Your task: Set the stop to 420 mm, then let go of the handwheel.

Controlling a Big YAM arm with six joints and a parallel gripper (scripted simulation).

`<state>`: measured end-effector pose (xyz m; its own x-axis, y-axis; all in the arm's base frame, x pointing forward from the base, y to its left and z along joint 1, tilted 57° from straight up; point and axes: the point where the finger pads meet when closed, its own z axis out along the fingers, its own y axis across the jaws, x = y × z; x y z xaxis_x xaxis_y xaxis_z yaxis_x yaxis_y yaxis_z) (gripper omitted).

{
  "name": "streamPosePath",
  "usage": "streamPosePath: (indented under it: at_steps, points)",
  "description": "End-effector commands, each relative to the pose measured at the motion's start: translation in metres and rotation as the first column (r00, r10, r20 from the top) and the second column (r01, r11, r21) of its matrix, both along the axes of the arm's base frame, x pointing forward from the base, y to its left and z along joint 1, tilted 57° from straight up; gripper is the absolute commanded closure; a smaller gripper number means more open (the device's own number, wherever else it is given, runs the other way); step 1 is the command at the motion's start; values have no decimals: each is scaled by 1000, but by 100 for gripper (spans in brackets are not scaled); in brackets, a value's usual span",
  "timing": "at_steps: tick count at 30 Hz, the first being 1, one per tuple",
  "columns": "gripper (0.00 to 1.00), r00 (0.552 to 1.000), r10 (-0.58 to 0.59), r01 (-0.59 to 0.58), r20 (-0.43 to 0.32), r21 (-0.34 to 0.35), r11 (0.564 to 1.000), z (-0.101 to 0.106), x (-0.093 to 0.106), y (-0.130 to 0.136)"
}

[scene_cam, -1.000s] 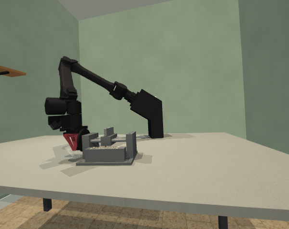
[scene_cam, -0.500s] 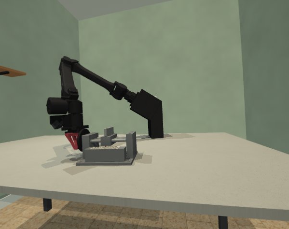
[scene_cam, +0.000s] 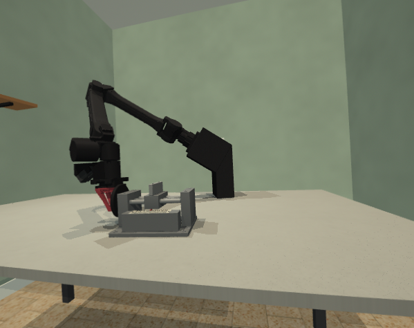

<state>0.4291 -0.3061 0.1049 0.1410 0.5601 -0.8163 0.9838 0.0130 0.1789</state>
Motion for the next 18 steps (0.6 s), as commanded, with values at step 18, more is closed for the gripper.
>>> streamPosePath:
  at_steps: [18]
  points:
    - [94,1000,5,-5,7,-11,1000,16,-12,25]
